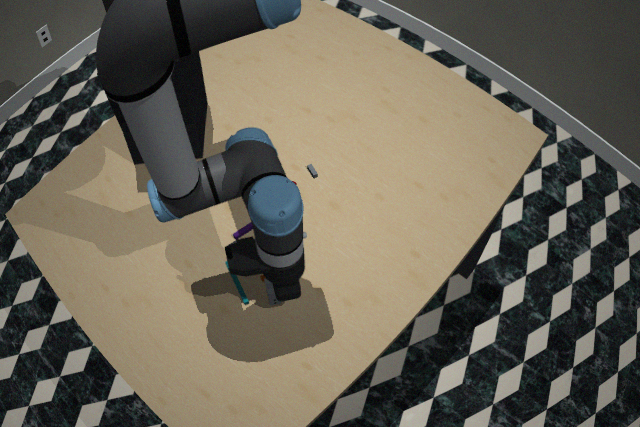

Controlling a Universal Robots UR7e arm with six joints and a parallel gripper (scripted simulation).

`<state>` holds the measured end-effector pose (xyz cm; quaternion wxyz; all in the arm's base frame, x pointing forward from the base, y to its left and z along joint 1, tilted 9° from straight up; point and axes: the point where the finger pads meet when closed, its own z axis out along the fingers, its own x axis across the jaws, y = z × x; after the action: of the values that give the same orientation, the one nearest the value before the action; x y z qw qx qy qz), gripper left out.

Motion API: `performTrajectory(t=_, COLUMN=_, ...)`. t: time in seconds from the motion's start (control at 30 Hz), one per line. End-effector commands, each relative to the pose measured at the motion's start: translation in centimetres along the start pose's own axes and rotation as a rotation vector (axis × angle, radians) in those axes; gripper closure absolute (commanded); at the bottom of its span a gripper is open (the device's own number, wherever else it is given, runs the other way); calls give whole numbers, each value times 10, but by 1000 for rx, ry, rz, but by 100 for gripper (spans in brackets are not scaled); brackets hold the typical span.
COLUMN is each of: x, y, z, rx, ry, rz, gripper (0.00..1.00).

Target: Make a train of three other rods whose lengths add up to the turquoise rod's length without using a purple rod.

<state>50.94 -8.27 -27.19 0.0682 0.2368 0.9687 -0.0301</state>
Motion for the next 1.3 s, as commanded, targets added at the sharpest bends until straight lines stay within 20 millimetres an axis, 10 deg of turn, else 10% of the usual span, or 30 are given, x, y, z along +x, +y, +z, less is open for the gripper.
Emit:
performTrajectory(t=0.0, x=-2, y=0, z=0, rx=-1, ry=-3, rz=0, gripper=76)
performTrajectory(t=1.27, x=0, y=0, z=-100, rx=-1, ry=-1, rz=0, gripper=76)
